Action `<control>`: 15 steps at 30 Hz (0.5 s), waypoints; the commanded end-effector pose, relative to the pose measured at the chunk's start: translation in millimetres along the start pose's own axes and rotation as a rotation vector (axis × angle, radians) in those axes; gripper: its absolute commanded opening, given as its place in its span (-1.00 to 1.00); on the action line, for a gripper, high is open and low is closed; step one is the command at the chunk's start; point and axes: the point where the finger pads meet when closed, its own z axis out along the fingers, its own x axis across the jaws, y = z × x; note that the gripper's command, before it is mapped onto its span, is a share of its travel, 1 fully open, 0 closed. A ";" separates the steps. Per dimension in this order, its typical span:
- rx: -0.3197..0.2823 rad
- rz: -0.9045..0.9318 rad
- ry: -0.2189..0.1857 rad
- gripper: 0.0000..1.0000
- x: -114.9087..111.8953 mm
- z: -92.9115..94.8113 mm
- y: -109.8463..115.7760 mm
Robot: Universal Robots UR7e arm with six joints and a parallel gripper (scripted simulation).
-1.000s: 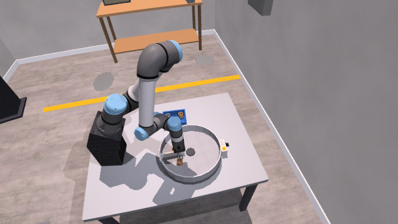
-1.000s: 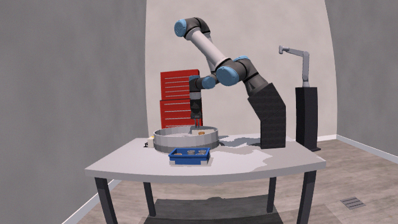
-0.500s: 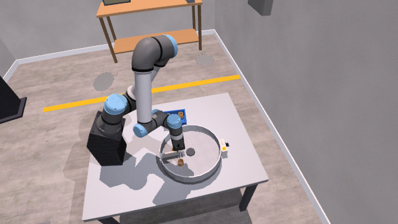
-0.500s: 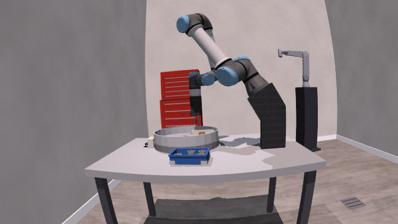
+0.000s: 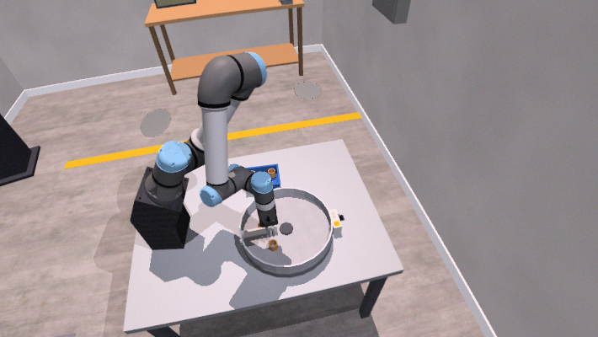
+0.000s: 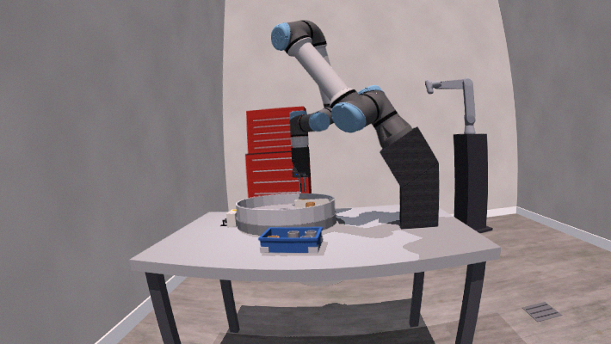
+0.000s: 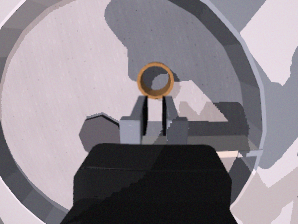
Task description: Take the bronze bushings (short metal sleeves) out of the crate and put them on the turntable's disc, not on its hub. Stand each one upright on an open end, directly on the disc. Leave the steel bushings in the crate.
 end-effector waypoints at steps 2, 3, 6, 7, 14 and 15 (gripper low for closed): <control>0.000 0.000 -0.001 -0.25 0.5 -0.8 0.4; 0.000 0.000 -0.001 -0.25 0.5 -0.8 0.4; 0.000 0.000 -0.001 -0.25 0.5 -0.8 0.4; 0.000 0.000 -0.001 -0.25 0.5 -0.8 0.4; 0.000 0.000 -0.001 -0.25 0.5 -0.8 0.4; 0.000 0.000 -0.001 -0.28 0.5 -0.8 0.4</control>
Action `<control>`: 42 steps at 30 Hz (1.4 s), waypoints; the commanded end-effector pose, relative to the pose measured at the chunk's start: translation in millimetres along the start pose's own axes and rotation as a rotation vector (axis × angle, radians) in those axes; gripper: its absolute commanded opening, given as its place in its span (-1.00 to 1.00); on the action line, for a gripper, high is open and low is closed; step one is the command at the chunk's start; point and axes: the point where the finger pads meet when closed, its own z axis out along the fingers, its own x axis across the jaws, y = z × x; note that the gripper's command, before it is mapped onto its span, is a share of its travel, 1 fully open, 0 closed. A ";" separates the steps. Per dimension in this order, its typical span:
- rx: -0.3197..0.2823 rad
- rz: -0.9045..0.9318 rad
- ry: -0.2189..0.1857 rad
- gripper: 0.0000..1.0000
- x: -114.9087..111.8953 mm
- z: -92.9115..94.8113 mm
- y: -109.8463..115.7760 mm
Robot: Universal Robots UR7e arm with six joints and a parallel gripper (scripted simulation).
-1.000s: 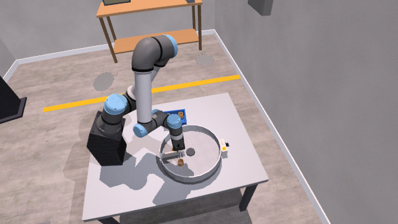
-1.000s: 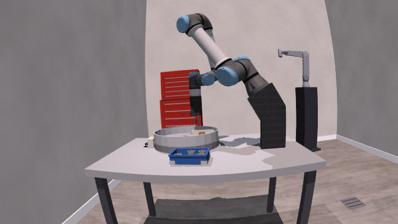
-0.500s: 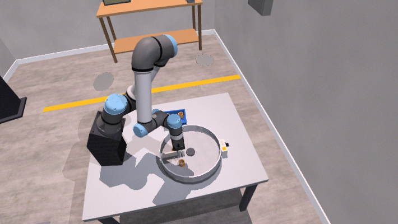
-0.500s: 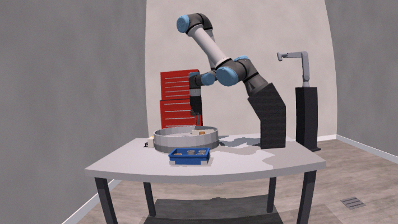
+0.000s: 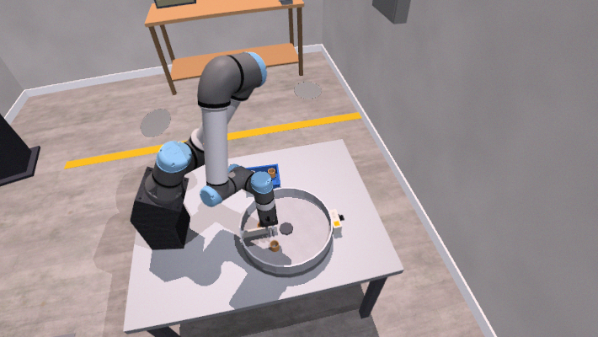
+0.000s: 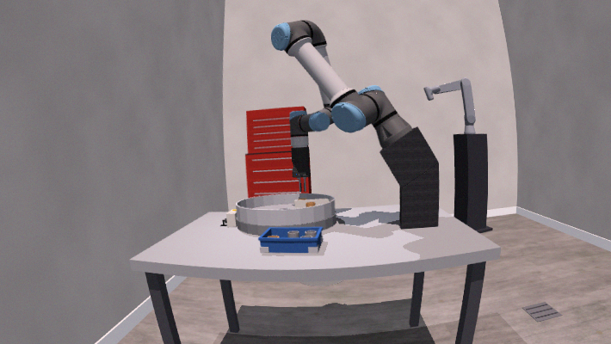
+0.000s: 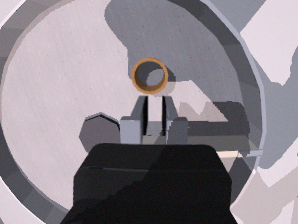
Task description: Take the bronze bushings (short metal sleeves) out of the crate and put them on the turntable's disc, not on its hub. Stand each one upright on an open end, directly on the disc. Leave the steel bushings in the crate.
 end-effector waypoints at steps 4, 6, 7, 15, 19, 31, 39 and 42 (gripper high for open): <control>-0.001 -0.001 0.000 -0.28 0.4 -0.7 2.5; -0.001 -0.001 0.000 -0.28 0.4 -0.6 4.8; -0.001 -0.001 0.000 -0.28 0.1 -0.7 6.0; 0.000 -0.001 0.000 -0.28 -1.9 -0.6 21.4; 0.000 -0.001 0.000 -0.28 -3.6 -0.9 39.8; -0.003 -0.001 0.004 -0.28 -9.6 0.3 105.9; 0.000 -0.002 -0.002 -0.28 -20.7 -0.3 170.3; 0.000 -0.001 -0.002 -0.28 -23.8 -0.2 196.9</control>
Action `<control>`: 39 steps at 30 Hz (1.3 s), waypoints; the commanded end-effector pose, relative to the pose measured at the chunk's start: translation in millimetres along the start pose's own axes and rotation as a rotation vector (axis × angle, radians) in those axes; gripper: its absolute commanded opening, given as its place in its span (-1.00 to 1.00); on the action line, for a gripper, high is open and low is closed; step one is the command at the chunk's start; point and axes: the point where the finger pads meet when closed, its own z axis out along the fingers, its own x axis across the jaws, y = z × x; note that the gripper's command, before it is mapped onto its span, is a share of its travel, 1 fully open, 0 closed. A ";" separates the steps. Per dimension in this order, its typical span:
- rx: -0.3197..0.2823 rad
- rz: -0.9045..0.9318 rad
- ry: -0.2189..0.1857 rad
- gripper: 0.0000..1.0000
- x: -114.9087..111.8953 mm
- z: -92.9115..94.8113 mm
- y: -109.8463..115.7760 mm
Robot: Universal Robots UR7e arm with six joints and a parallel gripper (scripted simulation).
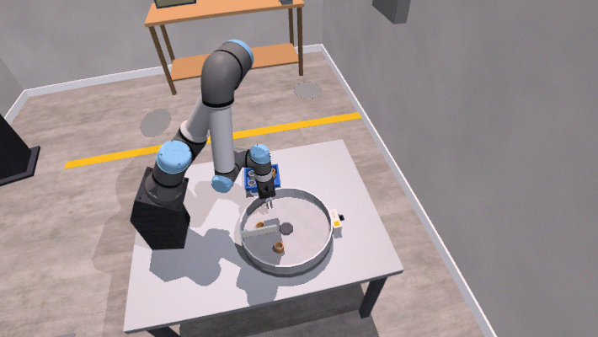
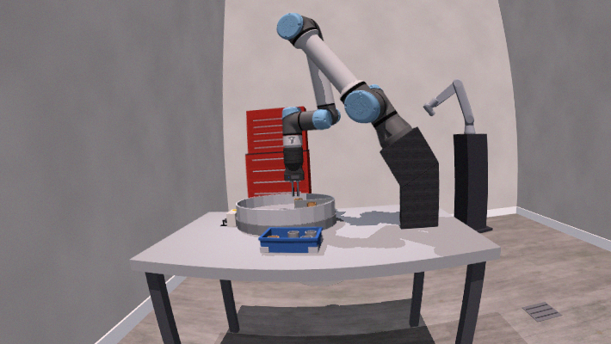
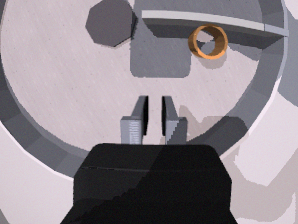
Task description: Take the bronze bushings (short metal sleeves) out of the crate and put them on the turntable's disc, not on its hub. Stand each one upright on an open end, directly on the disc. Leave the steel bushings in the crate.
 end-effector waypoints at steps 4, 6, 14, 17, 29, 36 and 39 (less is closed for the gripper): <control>0.024 0.018 0.006 -0.28 -10.6 3.0 66.5; 0.024 0.018 0.005 -0.28 -13.0 3.4 84.8; 0.023 0.018 0.004 -0.28 -20.6 4.0 158.8; 0.023 0.017 0.003 -0.28 -23.8 4.5 185.7; 0.023 0.017 0.003 -0.28 -33.0 6.2 261.8; 0.022 0.017 0.004 -0.28 -36.9 7.0 289.9; 0.022 0.017 0.004 -0.28 -37.4 7.0 295.4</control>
